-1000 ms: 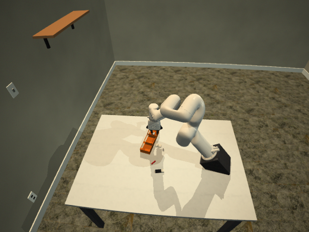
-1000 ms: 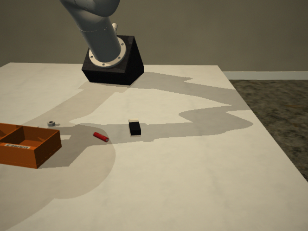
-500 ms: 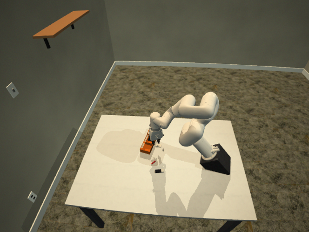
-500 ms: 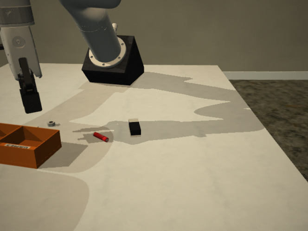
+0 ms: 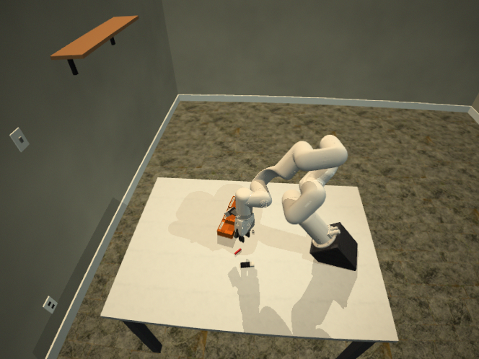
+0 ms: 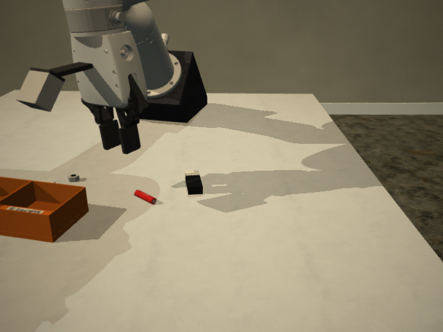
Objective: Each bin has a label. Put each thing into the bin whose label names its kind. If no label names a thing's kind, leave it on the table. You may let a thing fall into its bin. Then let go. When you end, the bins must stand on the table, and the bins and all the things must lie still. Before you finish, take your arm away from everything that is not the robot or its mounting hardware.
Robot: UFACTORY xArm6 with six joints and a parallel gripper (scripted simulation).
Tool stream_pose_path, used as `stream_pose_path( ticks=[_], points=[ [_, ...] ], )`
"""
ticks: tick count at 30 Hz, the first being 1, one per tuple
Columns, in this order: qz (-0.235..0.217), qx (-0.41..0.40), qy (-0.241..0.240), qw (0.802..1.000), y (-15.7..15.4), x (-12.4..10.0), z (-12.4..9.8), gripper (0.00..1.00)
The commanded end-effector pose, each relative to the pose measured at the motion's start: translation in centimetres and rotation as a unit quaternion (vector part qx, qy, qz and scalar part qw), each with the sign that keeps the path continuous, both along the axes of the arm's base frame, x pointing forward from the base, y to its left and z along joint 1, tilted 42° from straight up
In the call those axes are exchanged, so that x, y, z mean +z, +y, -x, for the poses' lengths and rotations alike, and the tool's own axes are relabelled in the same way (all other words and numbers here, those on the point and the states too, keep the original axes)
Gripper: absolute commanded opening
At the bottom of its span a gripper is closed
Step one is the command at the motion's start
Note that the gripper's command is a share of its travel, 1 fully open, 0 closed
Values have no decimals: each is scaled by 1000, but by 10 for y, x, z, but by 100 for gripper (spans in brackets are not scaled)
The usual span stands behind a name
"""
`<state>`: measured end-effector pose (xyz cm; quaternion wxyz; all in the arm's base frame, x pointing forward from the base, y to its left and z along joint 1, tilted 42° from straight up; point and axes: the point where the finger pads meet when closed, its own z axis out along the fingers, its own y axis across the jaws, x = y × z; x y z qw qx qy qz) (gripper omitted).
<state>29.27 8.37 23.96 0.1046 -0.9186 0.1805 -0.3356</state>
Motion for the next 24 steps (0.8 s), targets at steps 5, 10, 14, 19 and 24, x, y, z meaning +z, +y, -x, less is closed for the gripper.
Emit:
stream_pose_path(
  ticks=[5, 10, 14, 19, 24],
  points=[
    [87, 92, -7, 992, 65, -16, 22, 38],
    [141, 160, -13, 977, 96, -25, 32, 38],
    [185, 206, -16, 961, 111, -30, 36, 38],
    [249, 247, -19, 936, 112, -29, 35, 38],
    [286, 260, -18, 922, 109, -28, 35, 38]
  ],
)
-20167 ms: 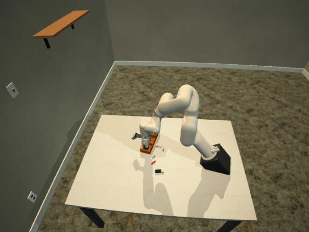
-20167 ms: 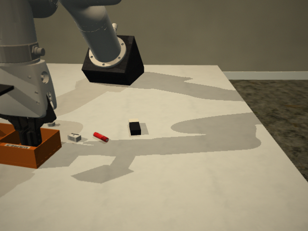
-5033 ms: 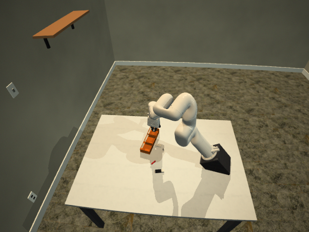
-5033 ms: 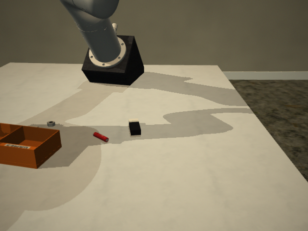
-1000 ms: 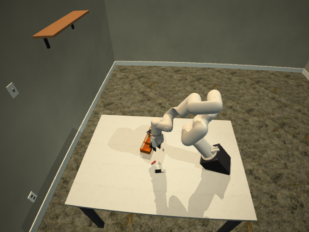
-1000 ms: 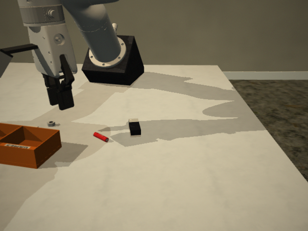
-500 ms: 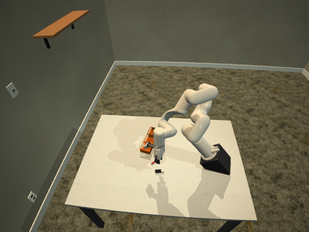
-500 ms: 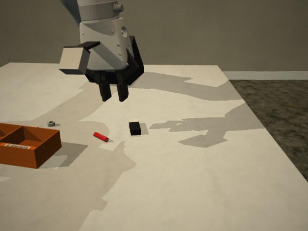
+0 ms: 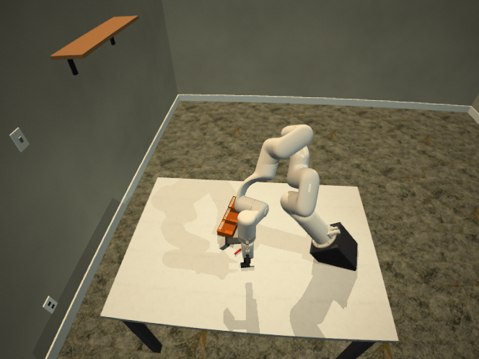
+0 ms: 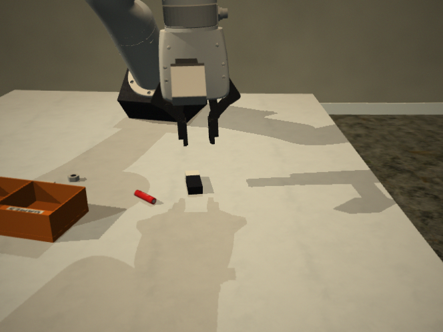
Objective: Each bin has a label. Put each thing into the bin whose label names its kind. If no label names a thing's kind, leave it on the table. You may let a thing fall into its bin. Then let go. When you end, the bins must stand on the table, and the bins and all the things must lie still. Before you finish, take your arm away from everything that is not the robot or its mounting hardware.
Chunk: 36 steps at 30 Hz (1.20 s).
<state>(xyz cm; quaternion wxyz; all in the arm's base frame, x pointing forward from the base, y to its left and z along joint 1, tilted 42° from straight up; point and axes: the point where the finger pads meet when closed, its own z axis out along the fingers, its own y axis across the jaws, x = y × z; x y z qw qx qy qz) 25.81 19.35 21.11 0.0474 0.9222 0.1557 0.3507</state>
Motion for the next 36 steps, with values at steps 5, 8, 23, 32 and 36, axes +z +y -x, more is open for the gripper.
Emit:
stream_pose_path(
  ticks=[5, 8, 23, 32, 36],
  points=[
    [31, 4, -5, 999, -5, 1, 0, 38],
    [31, 4, -5, 999, -6, 1, -1, 38],
    [32, 4, -5, 999, -8, 1, -1, 38],
    [32, 4, -5, 999, -8, 1, -1, 38],
    [32, 4, -5, 999, -8, 1, -1, 38]
  ],
)
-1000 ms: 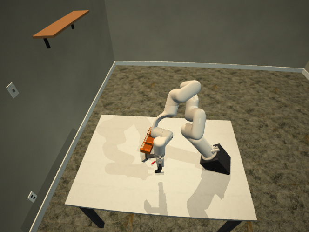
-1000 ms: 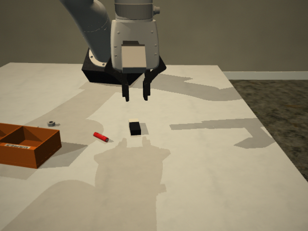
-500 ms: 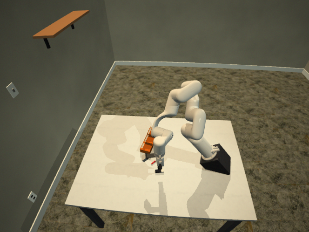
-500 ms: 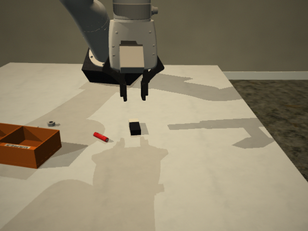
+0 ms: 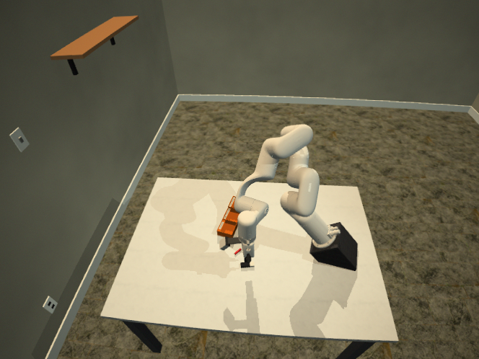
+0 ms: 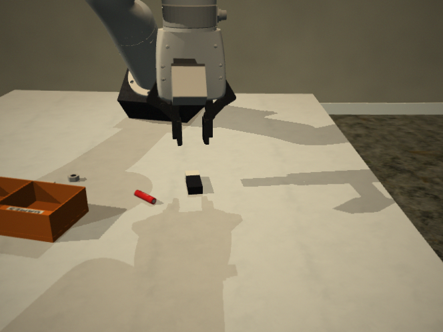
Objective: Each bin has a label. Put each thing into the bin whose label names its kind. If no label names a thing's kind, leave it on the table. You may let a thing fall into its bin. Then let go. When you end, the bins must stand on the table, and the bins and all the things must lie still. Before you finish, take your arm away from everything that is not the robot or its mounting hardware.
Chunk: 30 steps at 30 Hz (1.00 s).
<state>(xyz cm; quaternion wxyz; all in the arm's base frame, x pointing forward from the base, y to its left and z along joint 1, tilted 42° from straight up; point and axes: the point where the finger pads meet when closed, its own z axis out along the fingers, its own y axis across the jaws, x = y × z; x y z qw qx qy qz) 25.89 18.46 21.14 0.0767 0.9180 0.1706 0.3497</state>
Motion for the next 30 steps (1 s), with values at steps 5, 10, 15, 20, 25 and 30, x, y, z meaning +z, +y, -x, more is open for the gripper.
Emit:
stream_pose_path(
  ticks=[5, 10, 15, 20, 25, 30],
  points=[
    [-1, 0, -1, 1000, 1, 1, 0, 38],
    [-1, 0, -1, 1000, 0, -5, -6, 38],
    [-1, 0, -1, 1000, 0, -14, -14, 38],
    [-1, 0, -1, 1000, 0, -28, -27, 38],
    [-1, 0, -1, 1000, 1, -43, -41, 38],
    [-1, 0, -1, 1000, 1, -43, -43, 38]
  ],
)
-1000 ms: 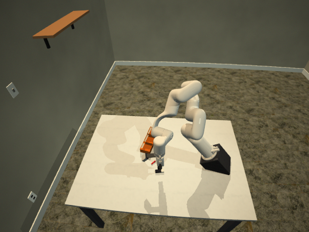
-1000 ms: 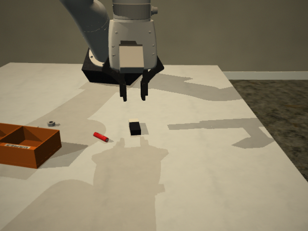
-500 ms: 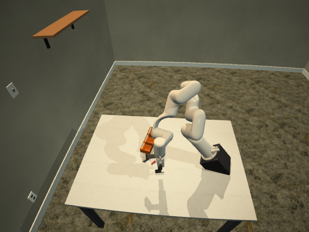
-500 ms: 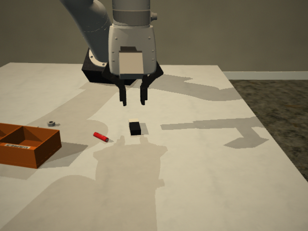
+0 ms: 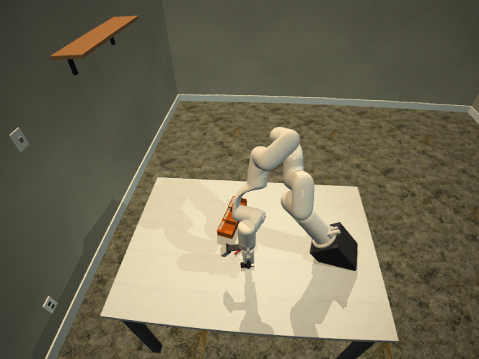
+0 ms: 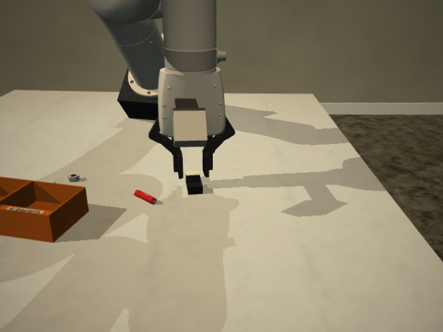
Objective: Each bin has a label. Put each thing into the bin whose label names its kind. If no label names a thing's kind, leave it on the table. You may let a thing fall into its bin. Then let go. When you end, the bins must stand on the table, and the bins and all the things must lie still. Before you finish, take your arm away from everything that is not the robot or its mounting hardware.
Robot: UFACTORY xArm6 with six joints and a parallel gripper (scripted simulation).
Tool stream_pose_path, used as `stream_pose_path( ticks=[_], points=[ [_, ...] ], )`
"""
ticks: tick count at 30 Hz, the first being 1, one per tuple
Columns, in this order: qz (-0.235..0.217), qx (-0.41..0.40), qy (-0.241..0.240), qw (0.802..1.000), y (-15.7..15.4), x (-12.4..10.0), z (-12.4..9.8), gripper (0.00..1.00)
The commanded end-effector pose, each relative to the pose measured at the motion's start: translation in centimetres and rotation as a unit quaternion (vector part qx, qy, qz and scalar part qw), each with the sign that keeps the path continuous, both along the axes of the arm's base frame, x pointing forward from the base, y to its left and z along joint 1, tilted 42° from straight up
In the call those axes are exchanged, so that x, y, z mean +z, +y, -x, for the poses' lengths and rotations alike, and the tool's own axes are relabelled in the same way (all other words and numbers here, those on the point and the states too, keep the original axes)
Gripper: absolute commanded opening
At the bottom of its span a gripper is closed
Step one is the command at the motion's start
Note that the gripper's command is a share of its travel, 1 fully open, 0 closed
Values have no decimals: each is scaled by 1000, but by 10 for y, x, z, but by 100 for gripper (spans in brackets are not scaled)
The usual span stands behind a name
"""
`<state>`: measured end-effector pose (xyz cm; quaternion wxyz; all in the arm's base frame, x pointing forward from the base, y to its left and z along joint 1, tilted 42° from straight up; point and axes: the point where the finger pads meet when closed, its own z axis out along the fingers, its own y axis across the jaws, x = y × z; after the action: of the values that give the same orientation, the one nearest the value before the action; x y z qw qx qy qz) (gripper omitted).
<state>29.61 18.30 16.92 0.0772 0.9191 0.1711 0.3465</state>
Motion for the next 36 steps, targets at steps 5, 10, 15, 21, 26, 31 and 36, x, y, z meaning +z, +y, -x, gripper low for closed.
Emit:
stream_pose_path(
  ticks=[5, 10, 15, 21, 26, 31, 36],
  points=[
    [-2, 1, -4, 1000, 2, -1, -5, 38],
    [-2, 1, -4, 1000, 2, -2, -5, 38],
    [-2, 1, -4, 1000, 1, -7, -9, 38],
    [-2, 1, -4, 1000, 1, -11, -12, 38],
    [-2, 1, -4, 1000, 1, -11, -12, 38],
    [-2, 1, -4, 1000, 1, -11, -12, 38],
    [-2, 1, -4, 1000, 1, -11, -12, 0]
  ],
)
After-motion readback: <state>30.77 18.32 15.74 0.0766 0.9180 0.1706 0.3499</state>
